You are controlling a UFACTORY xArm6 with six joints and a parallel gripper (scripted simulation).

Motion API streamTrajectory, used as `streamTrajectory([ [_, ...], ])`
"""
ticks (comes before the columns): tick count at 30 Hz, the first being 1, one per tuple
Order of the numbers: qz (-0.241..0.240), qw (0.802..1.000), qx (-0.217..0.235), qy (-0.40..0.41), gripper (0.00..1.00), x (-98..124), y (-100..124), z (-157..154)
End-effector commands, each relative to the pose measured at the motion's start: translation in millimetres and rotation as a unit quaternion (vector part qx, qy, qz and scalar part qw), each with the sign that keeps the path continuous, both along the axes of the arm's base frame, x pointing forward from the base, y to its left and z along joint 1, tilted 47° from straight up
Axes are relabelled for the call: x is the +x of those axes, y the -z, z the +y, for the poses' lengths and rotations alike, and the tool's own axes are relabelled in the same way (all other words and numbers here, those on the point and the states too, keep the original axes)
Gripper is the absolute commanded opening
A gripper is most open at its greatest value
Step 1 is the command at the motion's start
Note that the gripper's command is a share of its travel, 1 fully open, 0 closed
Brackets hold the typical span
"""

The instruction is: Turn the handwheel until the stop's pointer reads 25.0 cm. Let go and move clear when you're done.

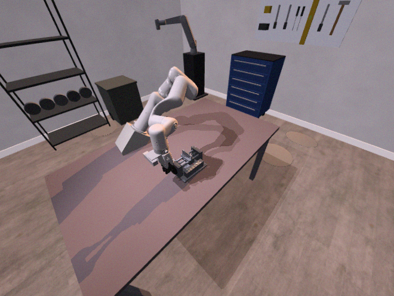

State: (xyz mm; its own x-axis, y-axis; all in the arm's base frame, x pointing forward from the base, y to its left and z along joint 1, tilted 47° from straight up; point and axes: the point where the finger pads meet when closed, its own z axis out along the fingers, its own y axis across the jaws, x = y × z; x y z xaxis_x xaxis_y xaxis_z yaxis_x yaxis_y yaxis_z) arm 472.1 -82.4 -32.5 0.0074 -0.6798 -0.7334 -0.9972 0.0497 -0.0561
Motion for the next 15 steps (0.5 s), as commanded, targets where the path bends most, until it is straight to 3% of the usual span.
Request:
streamTrajectory([
  [1, -0.001, 1.000, -0.001, 0.001, 0.06, -3.2, -0.5, -0.9],
  [15, -0.001, 1.000, -0.001, 0.001, 0.06, -10.7, 0.7, 0.3],
])
